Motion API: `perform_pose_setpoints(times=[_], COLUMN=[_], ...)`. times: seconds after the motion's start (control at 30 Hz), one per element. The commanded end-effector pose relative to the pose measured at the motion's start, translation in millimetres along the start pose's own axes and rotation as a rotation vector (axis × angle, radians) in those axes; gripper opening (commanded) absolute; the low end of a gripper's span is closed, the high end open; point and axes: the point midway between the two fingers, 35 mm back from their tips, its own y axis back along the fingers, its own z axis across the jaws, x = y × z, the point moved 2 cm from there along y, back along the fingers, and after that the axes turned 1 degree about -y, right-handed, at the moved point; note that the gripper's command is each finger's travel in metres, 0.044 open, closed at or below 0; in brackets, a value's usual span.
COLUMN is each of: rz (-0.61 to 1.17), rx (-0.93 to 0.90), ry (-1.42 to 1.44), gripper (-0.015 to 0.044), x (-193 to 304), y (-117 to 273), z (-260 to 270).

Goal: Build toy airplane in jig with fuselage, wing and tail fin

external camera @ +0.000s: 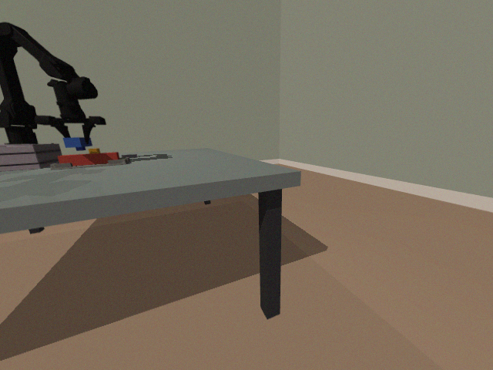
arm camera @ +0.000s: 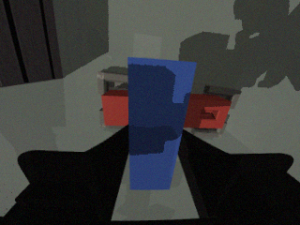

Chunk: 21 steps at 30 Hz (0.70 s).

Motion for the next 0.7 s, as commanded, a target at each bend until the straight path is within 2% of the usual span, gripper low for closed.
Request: perform_pose_setpoints(times=[0.0,0.43,0.6,0.67], rz=[-0.004,-0.004,-0.002,-0.002], rx=[-0.001,-0.001,-0.003,-0.003], ry=[0.002,0.002,0.003,0.003], gripper=[0.0195,0.0195,0.0161,0.0109], x=[-0.6,-1.1,-0.9,-0.9], y=[-7.2,-20.4,-19.0,-19.0], z=[-0.1,0.3,0.7,0.7])
